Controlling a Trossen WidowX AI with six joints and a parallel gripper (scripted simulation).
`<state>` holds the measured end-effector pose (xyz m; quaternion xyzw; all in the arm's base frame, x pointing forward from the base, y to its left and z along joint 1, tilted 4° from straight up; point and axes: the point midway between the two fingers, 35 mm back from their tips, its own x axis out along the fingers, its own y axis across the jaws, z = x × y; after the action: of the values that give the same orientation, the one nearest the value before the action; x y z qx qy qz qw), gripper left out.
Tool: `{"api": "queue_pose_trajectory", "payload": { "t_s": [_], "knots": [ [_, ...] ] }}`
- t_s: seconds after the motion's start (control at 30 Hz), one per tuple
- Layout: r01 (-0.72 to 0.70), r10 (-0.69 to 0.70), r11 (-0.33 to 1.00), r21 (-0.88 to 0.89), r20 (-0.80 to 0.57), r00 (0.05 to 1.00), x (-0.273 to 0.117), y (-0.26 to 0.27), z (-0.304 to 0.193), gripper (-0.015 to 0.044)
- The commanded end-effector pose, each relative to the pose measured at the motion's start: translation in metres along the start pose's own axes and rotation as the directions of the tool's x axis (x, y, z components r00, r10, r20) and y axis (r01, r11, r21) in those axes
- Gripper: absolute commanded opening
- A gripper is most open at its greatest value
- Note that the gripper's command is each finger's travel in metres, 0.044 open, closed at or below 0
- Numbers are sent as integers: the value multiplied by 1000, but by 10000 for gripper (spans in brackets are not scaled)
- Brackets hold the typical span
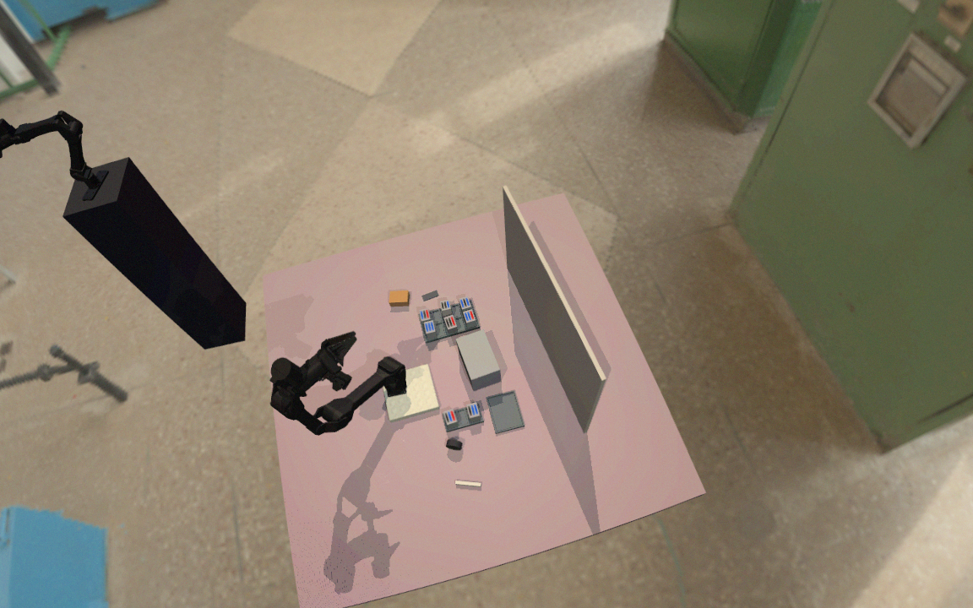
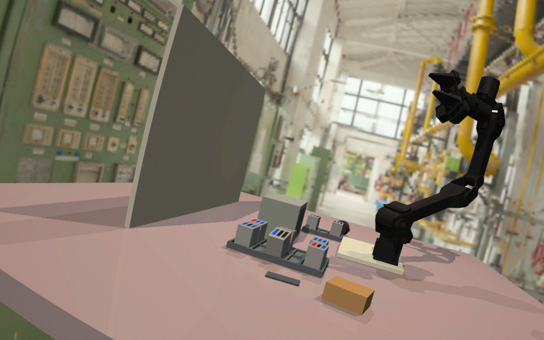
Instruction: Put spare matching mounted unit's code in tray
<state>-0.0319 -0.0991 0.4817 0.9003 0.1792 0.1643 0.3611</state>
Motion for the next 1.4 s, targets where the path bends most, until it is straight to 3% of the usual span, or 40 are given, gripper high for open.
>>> {"api": "queue_pose_trajectory", "payload": {
  "t_s": [0.0,0.27,0.43,0.57,0.77,0.97,1.17,1.37],
  "knots": [
    [0,0,1000,0,0,1000,0,0,0,426],
    [24,-22,997,-70,31,999,13,-4,-5,440],
    [218,-139,885,-411,214,967,86,-28,-20,440],
    [360,-192,744,-563,336,922,135,-44,-20,440],
    [622,-285,368,-691,553,783,224,-72,8,440],
    [751,-405,-5,-660,688,602,286,-101,59,440],
    [716,-512,-339,-610,759,403,330,-123,121,440],
    [551,-637,-579,-601,756,155,360,-150,213,440]
  ]
}}
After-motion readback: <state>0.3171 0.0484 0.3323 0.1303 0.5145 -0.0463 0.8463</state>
